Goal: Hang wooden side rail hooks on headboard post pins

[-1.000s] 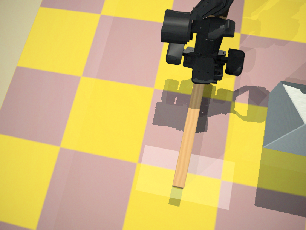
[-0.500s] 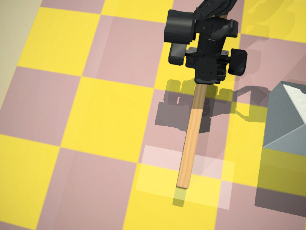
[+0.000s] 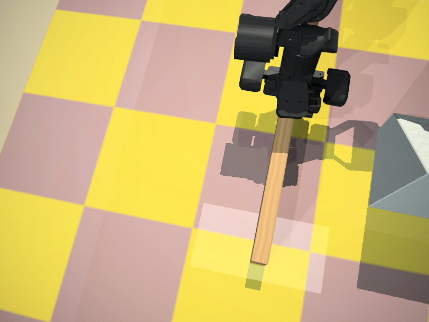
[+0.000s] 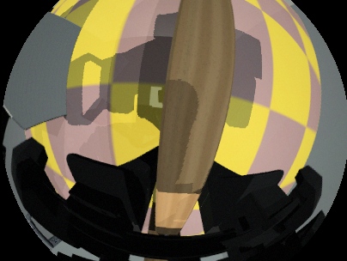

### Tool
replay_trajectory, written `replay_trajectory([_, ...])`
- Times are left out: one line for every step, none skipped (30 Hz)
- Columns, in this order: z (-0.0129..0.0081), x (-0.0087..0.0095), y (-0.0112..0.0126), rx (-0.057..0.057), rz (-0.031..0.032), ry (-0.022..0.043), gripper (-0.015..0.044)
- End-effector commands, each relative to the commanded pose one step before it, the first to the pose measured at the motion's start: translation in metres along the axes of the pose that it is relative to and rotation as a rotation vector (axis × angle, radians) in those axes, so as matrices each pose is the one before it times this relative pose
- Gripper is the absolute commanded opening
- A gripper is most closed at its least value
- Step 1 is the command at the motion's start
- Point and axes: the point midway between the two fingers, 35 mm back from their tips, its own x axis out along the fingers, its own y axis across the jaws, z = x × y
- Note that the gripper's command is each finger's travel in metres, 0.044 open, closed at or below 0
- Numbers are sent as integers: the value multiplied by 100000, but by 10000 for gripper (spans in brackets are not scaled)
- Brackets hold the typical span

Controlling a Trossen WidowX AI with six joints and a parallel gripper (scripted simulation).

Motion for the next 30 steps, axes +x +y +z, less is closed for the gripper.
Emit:
replay_trajectory([86,-4,523,-2013,552,312,0])
replay_trajectory([1,0,42,-2,2,0,0])
replay_trajectory([1,0,42,-2,2,0,0])
replay_trajectory([1,0,42,-2,2,0,0])
replay_trajectory([-104,2,-482,2013,-552,-312,0])
replay_trajectory([0,0,0,0,0,0,0])
replay_trajectory([0,0,0,0,0,0,0])
replay_trajectory([0,0,0,0,0,0,0])
replay_trajectory([0,0,0,0,0,0,0])
replay_trajectory([0,0,0,0,0,0,0])
replay_trajectory([0,0,0,0,0,0,0])
replay_trajectory([0,0,0,0,0,0,0])
replay_trajectory([0,0,0,0,0,0,0])
replay_trajectory([0,-4,0,-443,119,70,0])
replay_trajectory([0,-8,0,-942,252,148,0])
replay_trajectory([0,-17,0,-610,163,97,0])
replay_trajectory([0,-17,0,0,0,-1,0])
replay_trajectory([0,-17,0,0,0,-1,0])
replay_trajectory([0,-17,0,0,0,-1,0])
replay_trajectory([0,-17,0,0,0,-1,0])
replay_trajectory([0,-17,0,0,0,-1,0])
replay_trajectory([0,-17,0,0,0,-1,0])
replay_trajectory([0,-17,0,0,0,-1,0])
replay_trajectory([0,-17,0,0,0,-1,0])
replay_trajectory([0,-17,0,0,0,-1,0])
replay_trajectory([0,-17,0,0,0,-1,0])
replay_trajectory([0,-17,0,0,0,-1,0])
replay_trajectory([0,-17,0,0,0,-1,0])
replay_trajectory([0,-17,0,0,0,-1,0])
replay_trajectory([0,-17,0,0,0,-1,0])
